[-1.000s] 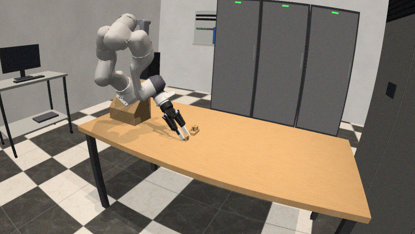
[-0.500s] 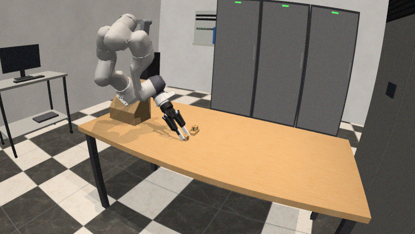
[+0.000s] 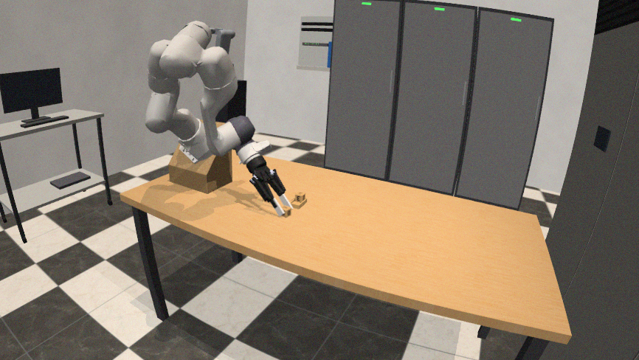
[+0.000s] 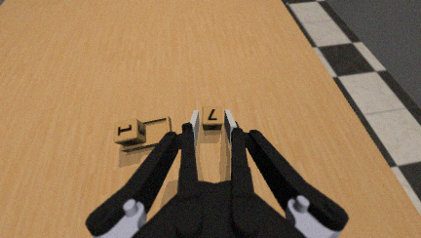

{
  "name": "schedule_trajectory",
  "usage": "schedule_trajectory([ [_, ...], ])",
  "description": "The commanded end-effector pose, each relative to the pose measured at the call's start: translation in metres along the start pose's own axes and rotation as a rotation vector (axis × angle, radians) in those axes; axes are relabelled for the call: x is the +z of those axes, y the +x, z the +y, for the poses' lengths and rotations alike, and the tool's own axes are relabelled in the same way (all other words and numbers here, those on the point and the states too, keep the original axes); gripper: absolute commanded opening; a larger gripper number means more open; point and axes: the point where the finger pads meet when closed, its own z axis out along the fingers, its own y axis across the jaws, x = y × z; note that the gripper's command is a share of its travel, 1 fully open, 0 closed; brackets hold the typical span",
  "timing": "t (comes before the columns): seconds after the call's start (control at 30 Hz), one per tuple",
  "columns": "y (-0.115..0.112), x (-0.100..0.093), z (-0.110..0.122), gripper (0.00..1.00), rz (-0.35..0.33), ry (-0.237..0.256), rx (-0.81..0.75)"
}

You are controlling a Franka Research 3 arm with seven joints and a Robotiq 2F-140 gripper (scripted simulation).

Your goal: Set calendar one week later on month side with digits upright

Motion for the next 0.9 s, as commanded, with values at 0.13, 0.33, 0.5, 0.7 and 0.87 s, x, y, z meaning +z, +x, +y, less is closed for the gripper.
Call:
schedule_trajectory([
  [0.13, 0.0001, 0.0014, 0.0011, 0.29, 0.002, -0.002, 0.003],
  [0.33, 0.0001, 0.0014, 0.0011, 0.29, 0.002, -0.002, 0.003],
  [0.5, 0.0001, 0.0014, 0.0011, 0.17, 0.002, -0.002, 0.003],
  [0.7, 0.0001, 0.0014, 0.0011, 0.17, 0.002, -0.002, 0.003],
  [0.87, 0.0001, 0.0014, 0.0011, 0.17, 0.002, -0.002, 0.003],
])
